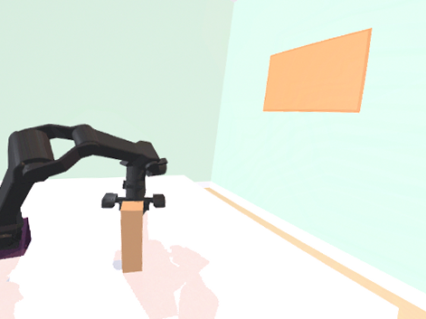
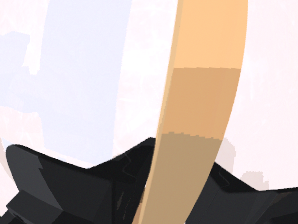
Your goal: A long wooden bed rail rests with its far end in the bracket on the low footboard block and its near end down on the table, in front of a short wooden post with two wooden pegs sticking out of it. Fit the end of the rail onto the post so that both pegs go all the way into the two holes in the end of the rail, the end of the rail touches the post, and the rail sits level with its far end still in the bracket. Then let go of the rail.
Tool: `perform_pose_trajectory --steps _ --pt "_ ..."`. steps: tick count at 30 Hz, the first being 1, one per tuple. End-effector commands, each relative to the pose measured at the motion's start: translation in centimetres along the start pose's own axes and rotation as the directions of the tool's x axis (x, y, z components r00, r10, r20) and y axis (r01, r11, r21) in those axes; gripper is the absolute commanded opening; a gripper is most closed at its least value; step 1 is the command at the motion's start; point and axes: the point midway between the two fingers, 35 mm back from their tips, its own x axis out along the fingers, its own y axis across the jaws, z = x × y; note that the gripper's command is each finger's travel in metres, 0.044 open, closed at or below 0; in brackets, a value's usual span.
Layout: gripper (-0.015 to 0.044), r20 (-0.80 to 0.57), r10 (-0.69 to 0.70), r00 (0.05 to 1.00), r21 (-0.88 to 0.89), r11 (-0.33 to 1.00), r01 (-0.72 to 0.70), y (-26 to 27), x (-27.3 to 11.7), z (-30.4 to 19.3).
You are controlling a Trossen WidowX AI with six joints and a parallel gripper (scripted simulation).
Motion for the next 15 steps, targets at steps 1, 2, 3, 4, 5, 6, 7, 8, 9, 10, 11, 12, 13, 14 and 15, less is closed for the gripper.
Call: perform_pose_trajectory --steps 1,2,3,4,5,6,7,8,9,10,11,12,13,14,15 --pt "0.0 0.003 -0.007 1.0 0.0 1.0 0.007 -0.06 -0.23 -0.36" --pt "0.0 0.003 -0.007 1.0 0.0 1.0 0.007 -0.06 -0.22 -0.4" --pt "0.0 0.003 -0.007 1.0 0.0 1.0 0.007 -0.06 -0.21 -0.43" --pt "0.0 0.003 -0.007 1.0 0.0 1.0 0.007 -0.06 -0.2 -0.46" --pt "0.0 0.003 -0.007 1.0 0.0 1.0 0.007 -0.06 -0.19 -0.49" --pt "0.0 0.003 -0.007 1.0 0.0 1.0 0.007 -0.06 -0.19 -0.52" --pt "0.0 0.003 -0.007 1.0 0.0 1.0 0.007 -0.06 -0.18 -0.55" --pt "0.0 0.003 -0.007 1.0 0.0 1.0 0.007 -0.06 -0.17 -0.58" --pt "0.0 0.002 -0.007 1.0 0.0 1.0 0.007 -0.06 -0.16 -0.61" --pt "0.0 0.002 -0.007 1.0 0.0 1.0 0.007 -0.06 -0.16 -0.65" --pt "0.0 0.002 -0.007 1.0 0.0 1.0 0.007 -0.06 -0.15 -0.68" --pt "0.0 0.002 -0.007 1.0 0.0 1.0 0.007 -0.06 -0.15 -0.71" --pt "0.0 0.002 -0.007 1.0 0.0 1.0 0.007 -0.06 -0.15 -0.74" --pt "0.0 0.002 -0.007 1.0 0.0 1.0 0.007 -0.06 -0.15 -0.77" --pt "0.0 0.002 -0.007 1.0 0.0 1.0 0.007 -0.06 -0.15 -0.8"
